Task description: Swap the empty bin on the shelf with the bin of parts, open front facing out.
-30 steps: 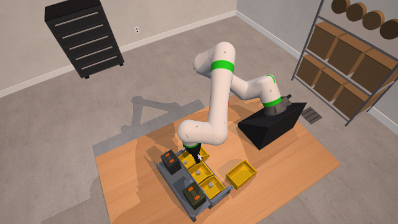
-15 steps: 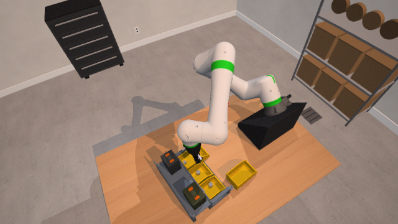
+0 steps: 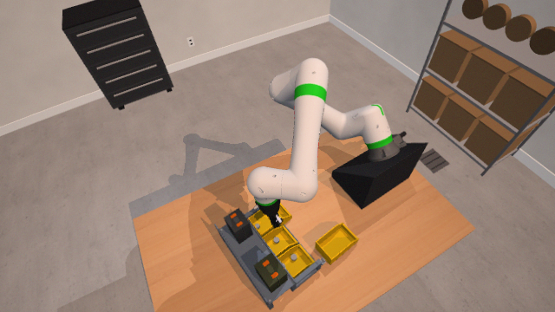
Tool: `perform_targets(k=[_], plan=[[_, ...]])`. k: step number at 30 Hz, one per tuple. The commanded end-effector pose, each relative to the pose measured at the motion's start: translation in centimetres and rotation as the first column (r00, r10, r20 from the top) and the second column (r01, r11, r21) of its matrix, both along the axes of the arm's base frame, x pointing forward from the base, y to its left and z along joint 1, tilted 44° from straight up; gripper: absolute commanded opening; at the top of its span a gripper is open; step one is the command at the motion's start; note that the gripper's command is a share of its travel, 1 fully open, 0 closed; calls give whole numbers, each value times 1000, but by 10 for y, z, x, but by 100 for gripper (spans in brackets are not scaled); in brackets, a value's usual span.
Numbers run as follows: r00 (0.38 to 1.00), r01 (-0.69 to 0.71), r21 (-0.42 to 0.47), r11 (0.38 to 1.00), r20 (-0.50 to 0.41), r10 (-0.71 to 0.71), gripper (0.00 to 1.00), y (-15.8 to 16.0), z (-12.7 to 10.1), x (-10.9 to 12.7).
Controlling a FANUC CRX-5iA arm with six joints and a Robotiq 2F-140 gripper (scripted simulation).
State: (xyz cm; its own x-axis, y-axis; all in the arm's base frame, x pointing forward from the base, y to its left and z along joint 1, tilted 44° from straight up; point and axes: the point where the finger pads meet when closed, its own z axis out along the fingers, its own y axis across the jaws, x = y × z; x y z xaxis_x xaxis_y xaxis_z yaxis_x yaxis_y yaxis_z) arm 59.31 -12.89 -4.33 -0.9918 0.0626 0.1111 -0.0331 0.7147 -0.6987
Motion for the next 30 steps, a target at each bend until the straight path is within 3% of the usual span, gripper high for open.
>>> perform_targets(k=[1,30], plan=[[1000,-1,0,1000,1,1,15,1,1,1],[1000,-1,0,1000,1,1,15,3,3,1]])
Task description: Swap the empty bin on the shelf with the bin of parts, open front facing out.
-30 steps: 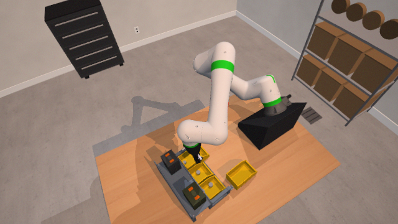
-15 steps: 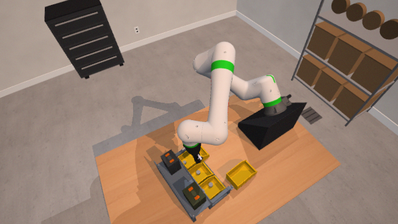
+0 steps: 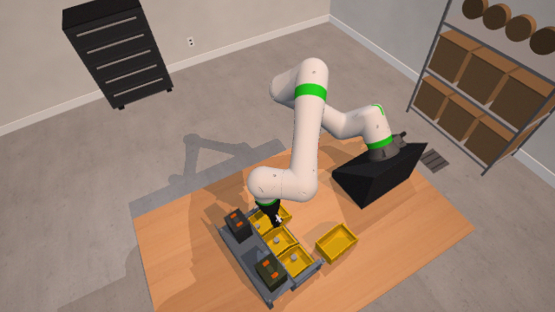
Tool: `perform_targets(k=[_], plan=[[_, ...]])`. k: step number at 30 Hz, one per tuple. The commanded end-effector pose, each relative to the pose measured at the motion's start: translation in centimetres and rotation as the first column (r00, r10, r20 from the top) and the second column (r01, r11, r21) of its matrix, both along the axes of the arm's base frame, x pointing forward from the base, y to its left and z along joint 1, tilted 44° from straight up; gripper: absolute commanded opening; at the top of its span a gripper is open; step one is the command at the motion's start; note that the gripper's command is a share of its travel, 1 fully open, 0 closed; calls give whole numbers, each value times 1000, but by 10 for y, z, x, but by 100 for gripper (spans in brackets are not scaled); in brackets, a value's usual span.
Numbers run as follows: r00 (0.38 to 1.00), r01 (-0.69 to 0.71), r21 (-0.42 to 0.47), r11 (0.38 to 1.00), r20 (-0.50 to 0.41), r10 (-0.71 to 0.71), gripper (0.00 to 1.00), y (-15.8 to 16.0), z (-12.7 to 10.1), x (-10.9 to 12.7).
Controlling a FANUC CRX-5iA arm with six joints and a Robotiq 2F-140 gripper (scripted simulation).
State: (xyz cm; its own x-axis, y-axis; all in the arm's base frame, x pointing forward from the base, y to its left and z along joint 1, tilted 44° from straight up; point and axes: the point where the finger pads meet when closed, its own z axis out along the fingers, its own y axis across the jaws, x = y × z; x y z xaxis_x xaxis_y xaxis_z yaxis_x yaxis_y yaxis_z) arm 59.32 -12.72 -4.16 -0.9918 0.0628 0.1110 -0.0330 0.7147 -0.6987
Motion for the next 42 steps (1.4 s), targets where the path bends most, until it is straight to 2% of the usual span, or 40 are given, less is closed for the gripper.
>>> perform_targets(k=[1,26,42], plan=[[1000,-2,0,1000,1,2,15,2,2,1],[1000,-2,0,1000,1,2,15,20,20,2],[1000,-2,0,1000,1,2,15,39,39,4]])
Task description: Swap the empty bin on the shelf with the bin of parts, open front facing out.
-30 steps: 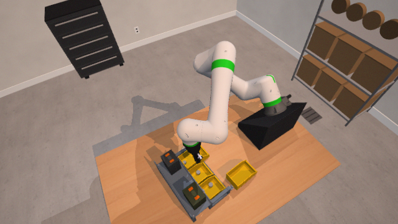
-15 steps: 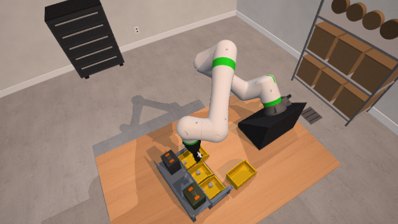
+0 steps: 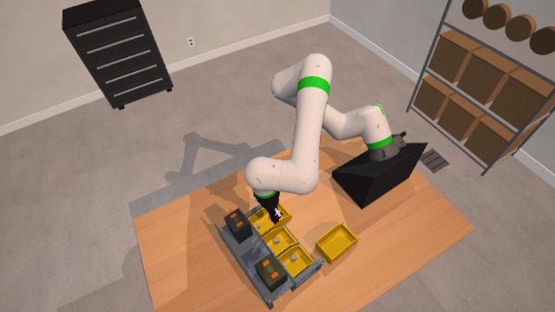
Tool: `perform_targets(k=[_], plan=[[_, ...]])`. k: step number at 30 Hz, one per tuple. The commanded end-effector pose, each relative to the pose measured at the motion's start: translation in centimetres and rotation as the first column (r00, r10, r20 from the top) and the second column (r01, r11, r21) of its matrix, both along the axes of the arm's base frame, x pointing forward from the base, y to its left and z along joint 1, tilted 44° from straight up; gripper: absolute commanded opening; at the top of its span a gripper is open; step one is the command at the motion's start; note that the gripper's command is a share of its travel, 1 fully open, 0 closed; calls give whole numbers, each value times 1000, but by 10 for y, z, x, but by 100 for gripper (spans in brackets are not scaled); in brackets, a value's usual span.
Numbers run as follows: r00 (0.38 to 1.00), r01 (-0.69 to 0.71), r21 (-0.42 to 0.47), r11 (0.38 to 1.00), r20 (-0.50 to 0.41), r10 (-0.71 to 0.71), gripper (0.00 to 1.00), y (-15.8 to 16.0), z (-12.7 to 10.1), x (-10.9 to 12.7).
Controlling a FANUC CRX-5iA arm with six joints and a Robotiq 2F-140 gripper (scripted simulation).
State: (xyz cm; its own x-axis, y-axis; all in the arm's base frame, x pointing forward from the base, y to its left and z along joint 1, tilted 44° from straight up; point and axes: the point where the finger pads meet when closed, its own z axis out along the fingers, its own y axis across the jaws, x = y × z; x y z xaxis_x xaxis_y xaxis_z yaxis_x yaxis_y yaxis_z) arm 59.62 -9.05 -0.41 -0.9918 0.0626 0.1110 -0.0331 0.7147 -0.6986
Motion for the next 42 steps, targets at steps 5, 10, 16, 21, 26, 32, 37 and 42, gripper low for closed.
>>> perform_targets(k=[5,10,16,21,26,32,37,42], plan=[[1000,-1,0,1000,1,1,15,7,7,1],[1000,-1,0,1000,1,1,15,13,13,2],[1000,-1,0,1000,1,1,15,19,20,2],[1000,-1,0,1000,1,1,15,22,22,2],[1000,-1,0,1000,1,1,15,26,26,3],[1000,-1,0,1000,1,1,15,29,30,3],[1000,-1,0,1000,1,1,15,30,31,3],[1000,-1,0,1000,1,1,15,32,32,3]])
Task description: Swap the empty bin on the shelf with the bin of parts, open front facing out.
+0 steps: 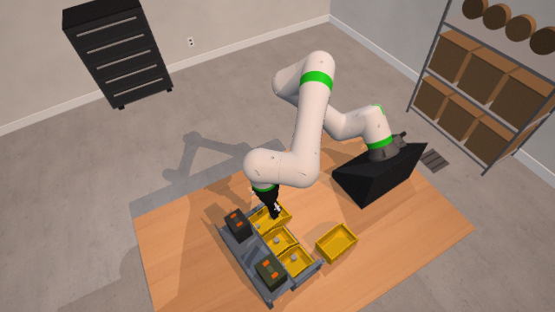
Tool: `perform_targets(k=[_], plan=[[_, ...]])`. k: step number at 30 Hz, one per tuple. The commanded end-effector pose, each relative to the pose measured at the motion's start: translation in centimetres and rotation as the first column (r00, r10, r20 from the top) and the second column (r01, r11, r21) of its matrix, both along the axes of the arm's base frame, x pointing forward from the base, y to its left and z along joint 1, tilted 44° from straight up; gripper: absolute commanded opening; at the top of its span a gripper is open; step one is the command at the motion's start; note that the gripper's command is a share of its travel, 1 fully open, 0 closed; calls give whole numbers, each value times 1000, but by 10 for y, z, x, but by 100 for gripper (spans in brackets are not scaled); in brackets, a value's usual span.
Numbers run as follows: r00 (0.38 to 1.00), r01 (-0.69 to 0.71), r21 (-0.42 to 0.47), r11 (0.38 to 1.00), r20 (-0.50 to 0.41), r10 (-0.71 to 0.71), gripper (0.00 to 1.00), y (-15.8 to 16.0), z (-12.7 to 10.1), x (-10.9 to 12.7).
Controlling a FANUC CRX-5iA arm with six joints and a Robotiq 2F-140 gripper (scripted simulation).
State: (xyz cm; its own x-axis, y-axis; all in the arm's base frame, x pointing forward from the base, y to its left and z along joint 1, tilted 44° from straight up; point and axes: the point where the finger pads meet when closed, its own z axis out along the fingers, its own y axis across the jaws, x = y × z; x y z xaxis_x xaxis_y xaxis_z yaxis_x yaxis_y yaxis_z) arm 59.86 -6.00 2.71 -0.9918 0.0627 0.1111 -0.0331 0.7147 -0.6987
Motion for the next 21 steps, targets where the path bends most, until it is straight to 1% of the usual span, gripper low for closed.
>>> perform_targets(k=[1,12,13,21], plan=[[1000,-1,0,1000,2,1,15,1,1,1],[1000,-1,0,1000,2,1,15,2,2,1],[1000,-1,0,1000,2,1,10,2,2,1],[1000,-1,0,1000,2,1,10,2,2,1]])
